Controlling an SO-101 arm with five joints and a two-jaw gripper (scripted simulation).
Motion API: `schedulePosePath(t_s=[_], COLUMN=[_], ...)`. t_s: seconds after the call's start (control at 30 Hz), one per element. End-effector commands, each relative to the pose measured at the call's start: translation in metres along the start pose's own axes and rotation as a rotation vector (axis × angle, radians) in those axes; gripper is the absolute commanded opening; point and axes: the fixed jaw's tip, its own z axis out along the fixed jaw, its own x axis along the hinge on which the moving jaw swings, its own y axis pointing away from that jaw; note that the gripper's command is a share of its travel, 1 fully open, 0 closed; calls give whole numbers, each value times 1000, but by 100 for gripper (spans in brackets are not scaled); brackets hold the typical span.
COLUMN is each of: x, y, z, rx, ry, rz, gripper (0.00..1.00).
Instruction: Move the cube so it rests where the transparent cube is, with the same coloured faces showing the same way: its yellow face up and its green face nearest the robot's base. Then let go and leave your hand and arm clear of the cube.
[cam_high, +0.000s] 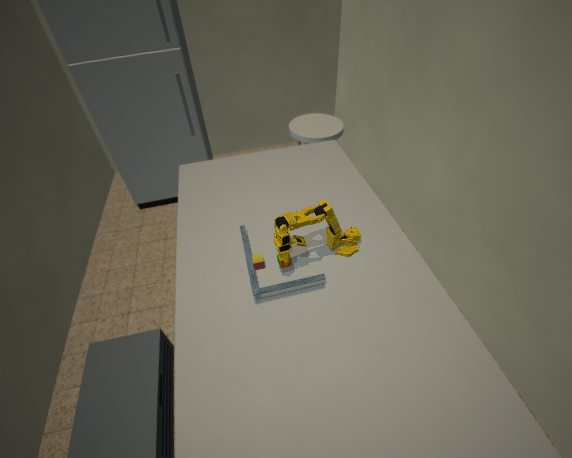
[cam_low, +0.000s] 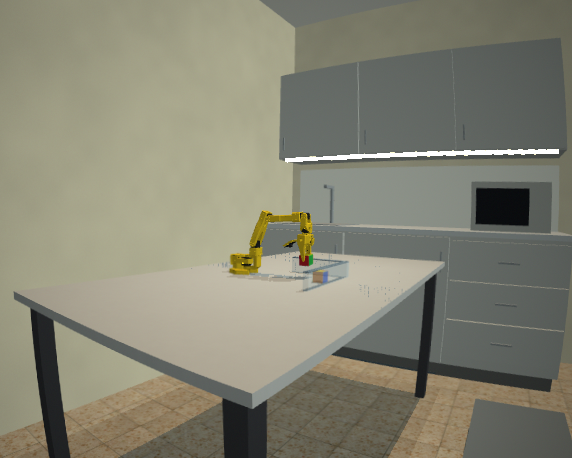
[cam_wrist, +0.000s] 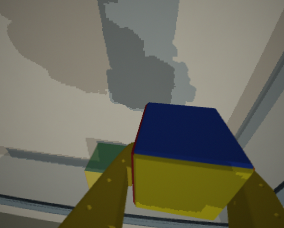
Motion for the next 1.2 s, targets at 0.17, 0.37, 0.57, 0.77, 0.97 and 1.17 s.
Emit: schedulePosePath(t_s=[0.17,0.37,0.57,0.77,0.97,1.17], x=[7,7,7,7,7,7], y=[-3,-3,-3,-3,-3,-3], z=[-15,-15,-15,-15,-15,-15], rx=[12,12,12,12,12,12], ry=[80,80,80,82,82,82], rz=[0,0,0,0,0,0], gripper=[22,22,22,22,22,22])
